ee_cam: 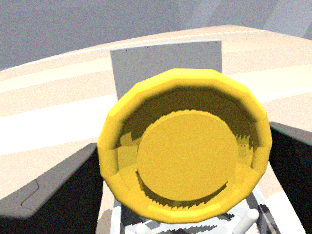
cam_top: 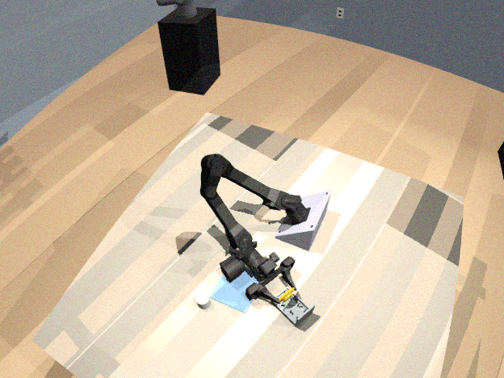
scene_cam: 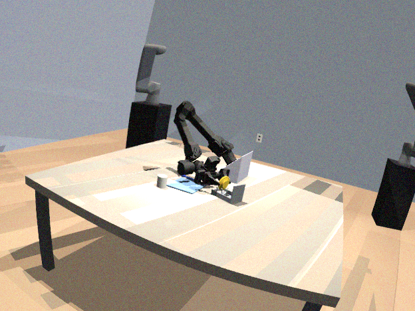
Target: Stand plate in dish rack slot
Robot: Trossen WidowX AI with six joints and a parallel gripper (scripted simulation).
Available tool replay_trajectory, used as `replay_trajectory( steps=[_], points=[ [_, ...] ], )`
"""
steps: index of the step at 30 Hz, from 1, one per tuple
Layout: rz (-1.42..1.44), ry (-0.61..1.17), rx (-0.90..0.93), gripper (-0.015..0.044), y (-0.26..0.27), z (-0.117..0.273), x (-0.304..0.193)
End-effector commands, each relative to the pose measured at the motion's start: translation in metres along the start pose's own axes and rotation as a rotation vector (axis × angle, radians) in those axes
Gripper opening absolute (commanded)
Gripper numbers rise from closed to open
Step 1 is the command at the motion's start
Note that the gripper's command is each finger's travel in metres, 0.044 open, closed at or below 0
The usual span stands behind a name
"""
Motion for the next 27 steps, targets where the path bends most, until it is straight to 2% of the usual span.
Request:
replay_trajectory(
  steps=[1, 13, 27],
  points=[
    [0.006, -0.008, -0.004, 0.0, -0.0012, -0.0013, -0.0082],
    [-0.004, 0.001, 0.002, 0.0, 0.0009, -0.0004, -0.0028],
    [0.001, -0.001, 0.0, 0.0367, 0.0005, -0.0004, -0.0027]
  ],
)
Point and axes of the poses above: the point midway between the two fingers, 35 mm back from their tips, its own z axis back along the fingers, its own y axis across the jaws, x = y × z, the point moved 4 cm from there along z, back along the fingers, and after that the axes turned 6 degrees about -z, right-handed, at the moved point
